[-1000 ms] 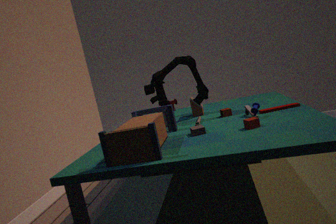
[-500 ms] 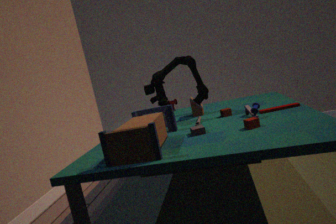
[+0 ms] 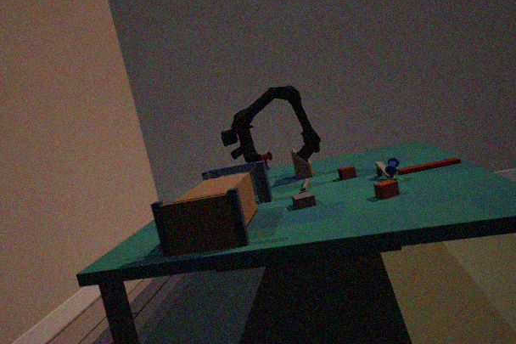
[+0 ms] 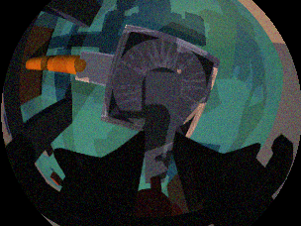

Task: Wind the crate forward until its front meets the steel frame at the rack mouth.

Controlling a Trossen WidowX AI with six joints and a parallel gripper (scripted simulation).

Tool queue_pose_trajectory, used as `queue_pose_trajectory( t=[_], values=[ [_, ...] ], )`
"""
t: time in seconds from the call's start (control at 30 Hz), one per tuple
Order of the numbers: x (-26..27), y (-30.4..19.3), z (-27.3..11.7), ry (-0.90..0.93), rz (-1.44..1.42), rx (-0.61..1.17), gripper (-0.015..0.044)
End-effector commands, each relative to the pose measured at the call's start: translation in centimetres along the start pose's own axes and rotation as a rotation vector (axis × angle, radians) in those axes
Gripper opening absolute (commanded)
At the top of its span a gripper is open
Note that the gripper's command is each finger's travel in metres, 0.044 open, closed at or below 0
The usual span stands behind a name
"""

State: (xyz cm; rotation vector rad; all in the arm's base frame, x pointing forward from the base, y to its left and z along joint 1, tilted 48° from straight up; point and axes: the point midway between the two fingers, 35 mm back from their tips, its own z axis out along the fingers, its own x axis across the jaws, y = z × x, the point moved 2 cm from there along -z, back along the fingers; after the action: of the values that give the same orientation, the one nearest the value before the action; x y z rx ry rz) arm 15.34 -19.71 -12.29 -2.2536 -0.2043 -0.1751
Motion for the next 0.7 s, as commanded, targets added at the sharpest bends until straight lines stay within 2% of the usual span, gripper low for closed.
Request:
queue_pose_trajectory(
  t=[0.0, 0.67],
  values=[
    [-0.28, 0.06, 0.40, -0.014, -0.052, 0.002, 0.0000],
    [-0.11, 0.06, 0.41, -0.011, -0.014, 0.002, 0.0000]
  ],
)
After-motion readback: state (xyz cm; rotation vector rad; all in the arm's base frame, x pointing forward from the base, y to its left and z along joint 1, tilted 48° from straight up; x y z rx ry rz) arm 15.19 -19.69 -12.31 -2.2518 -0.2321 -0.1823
